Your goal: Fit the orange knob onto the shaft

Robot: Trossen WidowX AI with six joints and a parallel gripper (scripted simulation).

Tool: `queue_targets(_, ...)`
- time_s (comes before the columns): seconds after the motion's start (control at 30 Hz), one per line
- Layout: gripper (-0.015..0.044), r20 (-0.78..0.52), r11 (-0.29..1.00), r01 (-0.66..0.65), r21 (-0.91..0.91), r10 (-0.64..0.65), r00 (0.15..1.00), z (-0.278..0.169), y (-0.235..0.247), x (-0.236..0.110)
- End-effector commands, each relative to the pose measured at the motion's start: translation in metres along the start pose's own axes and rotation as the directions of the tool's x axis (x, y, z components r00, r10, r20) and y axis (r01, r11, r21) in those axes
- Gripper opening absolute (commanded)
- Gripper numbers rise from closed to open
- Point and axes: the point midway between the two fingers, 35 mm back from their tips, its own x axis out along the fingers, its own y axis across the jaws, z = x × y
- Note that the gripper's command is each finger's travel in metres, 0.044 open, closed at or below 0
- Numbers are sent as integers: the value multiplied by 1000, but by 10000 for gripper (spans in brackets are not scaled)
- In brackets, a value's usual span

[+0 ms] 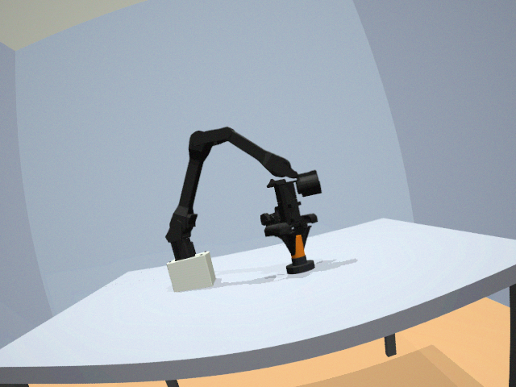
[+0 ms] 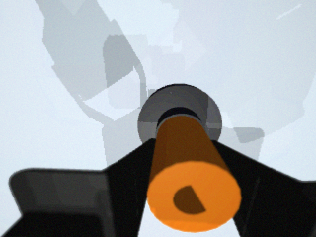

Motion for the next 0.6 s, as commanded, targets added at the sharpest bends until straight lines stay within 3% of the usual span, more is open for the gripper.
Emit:
queue_targets(0.0, 0, 0, 1000, 0, 0, 0, 1000, 0, 0, 0)
queue_targets(0.07, 0, 0, 1000, 0, 0, 0, 1000, 0, 0, 0)
queue_targets(0.57, 394, 0, 1000, 0, 0, 0, 1000, 0, 0, 0)
